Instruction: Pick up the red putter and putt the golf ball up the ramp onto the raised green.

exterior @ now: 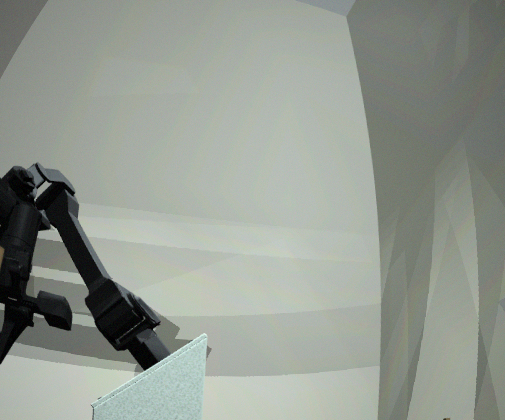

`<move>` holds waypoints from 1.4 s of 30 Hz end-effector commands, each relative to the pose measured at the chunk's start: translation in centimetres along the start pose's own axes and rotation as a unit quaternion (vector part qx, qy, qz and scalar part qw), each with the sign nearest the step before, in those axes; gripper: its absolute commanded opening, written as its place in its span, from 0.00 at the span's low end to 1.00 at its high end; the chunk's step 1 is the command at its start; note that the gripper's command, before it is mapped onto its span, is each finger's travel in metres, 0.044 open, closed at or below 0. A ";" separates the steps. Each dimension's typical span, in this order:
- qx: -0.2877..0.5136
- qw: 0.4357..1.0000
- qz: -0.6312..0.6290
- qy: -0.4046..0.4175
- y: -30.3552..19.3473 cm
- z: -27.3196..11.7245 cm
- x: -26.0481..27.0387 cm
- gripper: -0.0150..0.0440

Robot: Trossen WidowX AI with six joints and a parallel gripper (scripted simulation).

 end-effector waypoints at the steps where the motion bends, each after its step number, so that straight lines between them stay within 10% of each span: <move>1: -0.001 1.000 -0.002 0.004 0.0 0.6 0.1 0.25; 30: 0.002 1.000 0.001 -0.002 0.4 1.2 -2.4 0.25; 42: 0.001 1.000 -0.003 0.007 -2.0 1.1 10.2 0.25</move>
Point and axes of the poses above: the point midway between the two fingers, 35 mm back from their tips, its own z axis out along the fingers, its own x axis across the jaws, y = z × x, the point moved 7 cm from there along -z, back along the fingers, and after that the axes turned 11 degrees about z, right-handed, at the moved point
